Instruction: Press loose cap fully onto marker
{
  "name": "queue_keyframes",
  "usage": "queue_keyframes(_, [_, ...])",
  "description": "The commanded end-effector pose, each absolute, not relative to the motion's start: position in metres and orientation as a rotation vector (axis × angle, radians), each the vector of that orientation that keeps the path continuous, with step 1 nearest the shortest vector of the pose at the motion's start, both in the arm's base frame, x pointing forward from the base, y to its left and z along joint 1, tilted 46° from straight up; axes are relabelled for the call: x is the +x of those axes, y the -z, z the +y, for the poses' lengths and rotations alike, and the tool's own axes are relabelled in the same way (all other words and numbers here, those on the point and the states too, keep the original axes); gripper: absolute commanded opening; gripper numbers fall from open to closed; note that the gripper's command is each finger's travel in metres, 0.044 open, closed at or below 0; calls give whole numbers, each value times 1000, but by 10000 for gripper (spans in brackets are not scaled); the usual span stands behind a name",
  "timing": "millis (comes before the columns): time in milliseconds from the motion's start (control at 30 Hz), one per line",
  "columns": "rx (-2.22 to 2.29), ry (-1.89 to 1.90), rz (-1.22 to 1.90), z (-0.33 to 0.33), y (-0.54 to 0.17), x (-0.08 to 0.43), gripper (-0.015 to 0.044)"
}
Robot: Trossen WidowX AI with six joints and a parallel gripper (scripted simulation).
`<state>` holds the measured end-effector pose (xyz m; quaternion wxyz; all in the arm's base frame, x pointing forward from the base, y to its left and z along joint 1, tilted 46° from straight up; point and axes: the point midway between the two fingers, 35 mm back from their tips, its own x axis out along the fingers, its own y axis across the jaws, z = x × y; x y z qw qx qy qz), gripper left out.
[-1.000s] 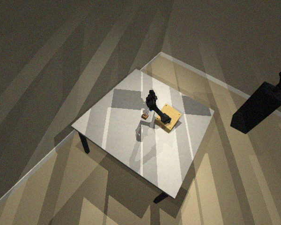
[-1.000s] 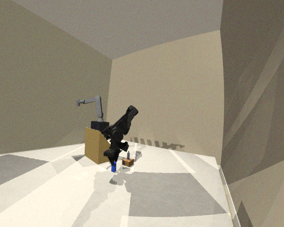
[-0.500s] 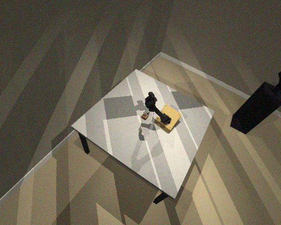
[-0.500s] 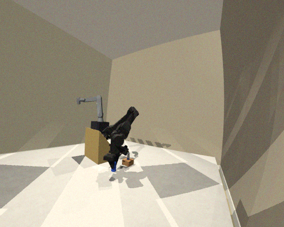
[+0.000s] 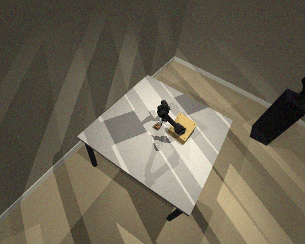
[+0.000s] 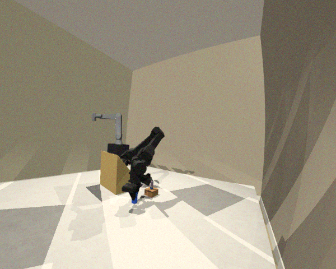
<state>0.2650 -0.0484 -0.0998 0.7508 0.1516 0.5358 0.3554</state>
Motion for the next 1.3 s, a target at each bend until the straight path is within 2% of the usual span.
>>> queue_keyframes(0, [341,-777,1175,-47,102,264,96])
queue_keyframes(33, [341,-777,1175,-47,102,264,90])
queue_keyframes(167, [340,-775,1175,-53,97,264,0])
queue_keyframes(800, [339,-775,1176,-91,59,255,0])
queue_keyframes(1267, [339,-774,1177,-81,22,261,0])
